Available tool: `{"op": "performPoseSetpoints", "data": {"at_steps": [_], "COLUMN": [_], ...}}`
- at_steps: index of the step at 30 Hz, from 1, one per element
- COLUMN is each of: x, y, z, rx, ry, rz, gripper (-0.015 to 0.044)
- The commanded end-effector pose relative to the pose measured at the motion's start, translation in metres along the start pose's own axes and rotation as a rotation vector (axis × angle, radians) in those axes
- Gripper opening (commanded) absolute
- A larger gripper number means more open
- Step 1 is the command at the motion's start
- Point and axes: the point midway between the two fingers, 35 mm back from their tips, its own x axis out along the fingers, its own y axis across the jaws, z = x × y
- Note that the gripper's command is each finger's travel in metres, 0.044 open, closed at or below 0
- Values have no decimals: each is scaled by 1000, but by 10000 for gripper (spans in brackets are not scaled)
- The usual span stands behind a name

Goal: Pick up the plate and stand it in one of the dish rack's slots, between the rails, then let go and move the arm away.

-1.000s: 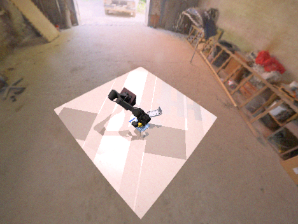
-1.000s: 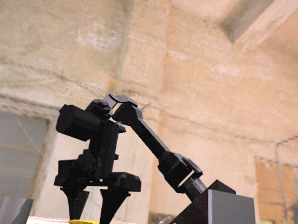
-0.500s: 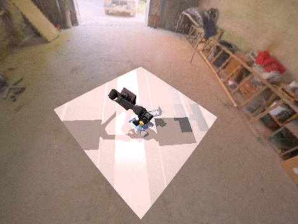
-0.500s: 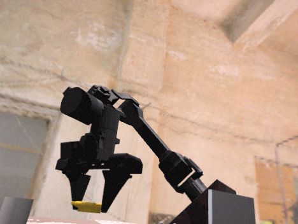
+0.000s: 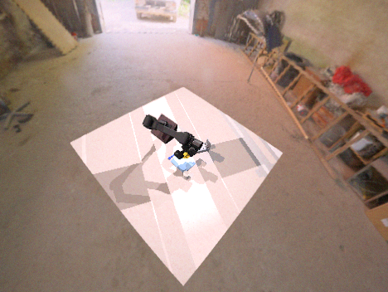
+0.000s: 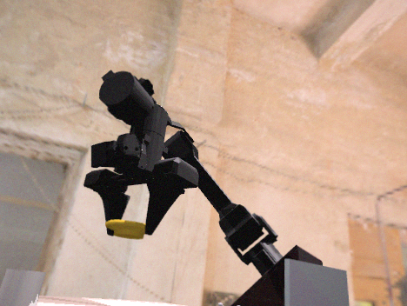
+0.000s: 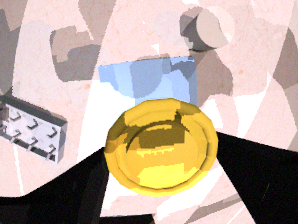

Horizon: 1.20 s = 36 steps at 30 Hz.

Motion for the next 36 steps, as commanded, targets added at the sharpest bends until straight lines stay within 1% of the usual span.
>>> {"op": "performPoseSetpoints", "data": {"at_steps": [1, 14, 19, 25, 32, 36], "x": [-15, -65, -70, -71, -69, -69], "y": [1, 2, 3, 51, 106, 117], "z": [2, 2, 1, -12, -41, -49], "rx": [2, 5, 12, 190, 428, 480], "ry": [2, 4, 5, 5, 6, 6], "rz": [3, -9, -10, 1, -4, -7], "gripper": [0, 0, 0, 0, 0, 0]}}
